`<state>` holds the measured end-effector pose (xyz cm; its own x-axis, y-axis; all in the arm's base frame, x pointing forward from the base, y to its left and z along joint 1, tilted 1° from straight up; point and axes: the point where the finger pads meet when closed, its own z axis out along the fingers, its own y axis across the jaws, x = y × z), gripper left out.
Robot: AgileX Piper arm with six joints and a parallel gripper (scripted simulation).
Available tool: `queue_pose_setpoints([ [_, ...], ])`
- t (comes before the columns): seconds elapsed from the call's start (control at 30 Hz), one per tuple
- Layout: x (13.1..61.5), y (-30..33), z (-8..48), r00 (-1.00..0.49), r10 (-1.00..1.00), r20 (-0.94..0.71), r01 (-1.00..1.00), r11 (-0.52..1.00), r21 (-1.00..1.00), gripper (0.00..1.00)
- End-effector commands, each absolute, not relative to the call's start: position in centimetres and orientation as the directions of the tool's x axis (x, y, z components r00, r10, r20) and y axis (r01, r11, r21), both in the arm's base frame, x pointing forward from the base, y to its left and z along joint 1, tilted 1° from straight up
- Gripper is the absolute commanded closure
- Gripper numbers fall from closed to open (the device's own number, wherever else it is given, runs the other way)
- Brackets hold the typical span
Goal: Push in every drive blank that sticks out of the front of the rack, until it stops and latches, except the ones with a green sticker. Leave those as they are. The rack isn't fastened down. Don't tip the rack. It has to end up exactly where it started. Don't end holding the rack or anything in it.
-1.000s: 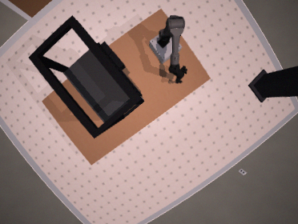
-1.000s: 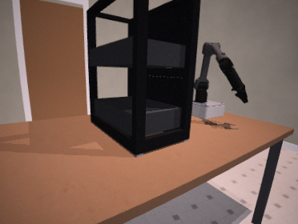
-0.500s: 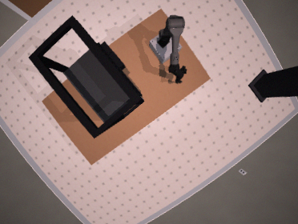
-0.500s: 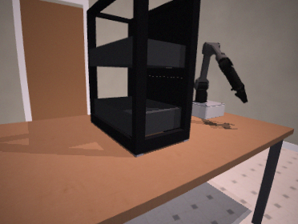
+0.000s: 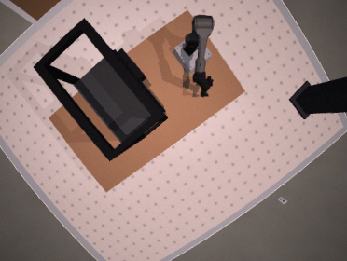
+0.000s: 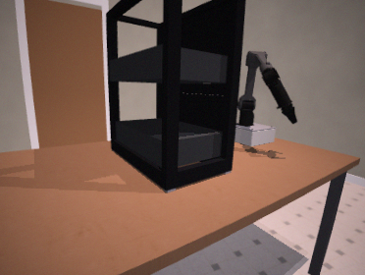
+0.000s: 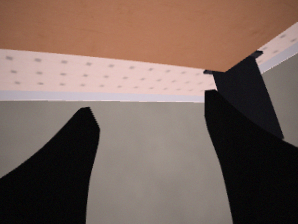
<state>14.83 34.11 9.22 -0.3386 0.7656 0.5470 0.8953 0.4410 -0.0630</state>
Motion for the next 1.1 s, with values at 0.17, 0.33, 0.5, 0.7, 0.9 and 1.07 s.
queue_pose_setpoints([
  [0.17,17.6,31.6,10.0,-0.461,0.726,0.51,0.866,0.493,0.08,0.0],
  [0.33,18.9,30.3,10.4,-0.521,0.707,0.478,0.841,0.52,0.148,0.0],
  [0.5,21.2,27.6,11.1,-0.626,0.672,0.396,0.778,0.57,0.262,0.0],
  [0.7,23.8,23.8,12.1,-0.741,0.623,0.251,0.667,0.641,0.379,0.0],
  [0.9,25.3,20.9,12.7,-0.801,0.584,0.13,0.577,0.694,0.432,0.0],
  [1.07,26.8,17.3,13.6,-0.85,0.526,-0.034,0.454,0.764,0.459,0.0],
])
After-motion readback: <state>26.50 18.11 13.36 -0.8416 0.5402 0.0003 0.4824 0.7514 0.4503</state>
